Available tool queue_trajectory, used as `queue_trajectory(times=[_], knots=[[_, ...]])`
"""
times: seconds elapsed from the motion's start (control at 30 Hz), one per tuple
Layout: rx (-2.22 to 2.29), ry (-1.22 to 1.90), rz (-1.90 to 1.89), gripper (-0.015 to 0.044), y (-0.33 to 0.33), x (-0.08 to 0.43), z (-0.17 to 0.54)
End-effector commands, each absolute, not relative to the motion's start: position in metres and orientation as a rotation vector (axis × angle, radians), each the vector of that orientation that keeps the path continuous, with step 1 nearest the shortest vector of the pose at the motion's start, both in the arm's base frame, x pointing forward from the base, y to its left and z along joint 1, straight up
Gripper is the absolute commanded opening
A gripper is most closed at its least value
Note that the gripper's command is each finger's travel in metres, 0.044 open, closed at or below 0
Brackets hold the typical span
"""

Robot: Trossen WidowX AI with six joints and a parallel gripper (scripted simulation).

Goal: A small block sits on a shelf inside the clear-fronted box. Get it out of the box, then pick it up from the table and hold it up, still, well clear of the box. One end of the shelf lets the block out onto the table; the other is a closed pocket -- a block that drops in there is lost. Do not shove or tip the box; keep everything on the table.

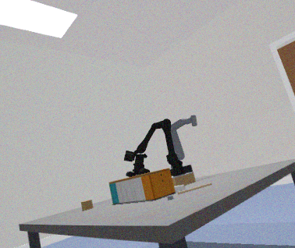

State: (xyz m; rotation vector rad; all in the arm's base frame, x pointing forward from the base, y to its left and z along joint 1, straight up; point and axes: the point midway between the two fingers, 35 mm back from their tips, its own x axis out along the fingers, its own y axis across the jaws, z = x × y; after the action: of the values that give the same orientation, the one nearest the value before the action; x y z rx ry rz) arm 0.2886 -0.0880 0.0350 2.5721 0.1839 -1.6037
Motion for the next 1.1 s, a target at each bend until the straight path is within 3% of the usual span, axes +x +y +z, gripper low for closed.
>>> queue_trajectory(times=[0.0,1.07], knots=[[2.569,0.188,-1.634,0.0285,-0.087,0.285,0.022],[2.569,0.188,-1.635,0.0285,-0.089,0.285,-0.024]])
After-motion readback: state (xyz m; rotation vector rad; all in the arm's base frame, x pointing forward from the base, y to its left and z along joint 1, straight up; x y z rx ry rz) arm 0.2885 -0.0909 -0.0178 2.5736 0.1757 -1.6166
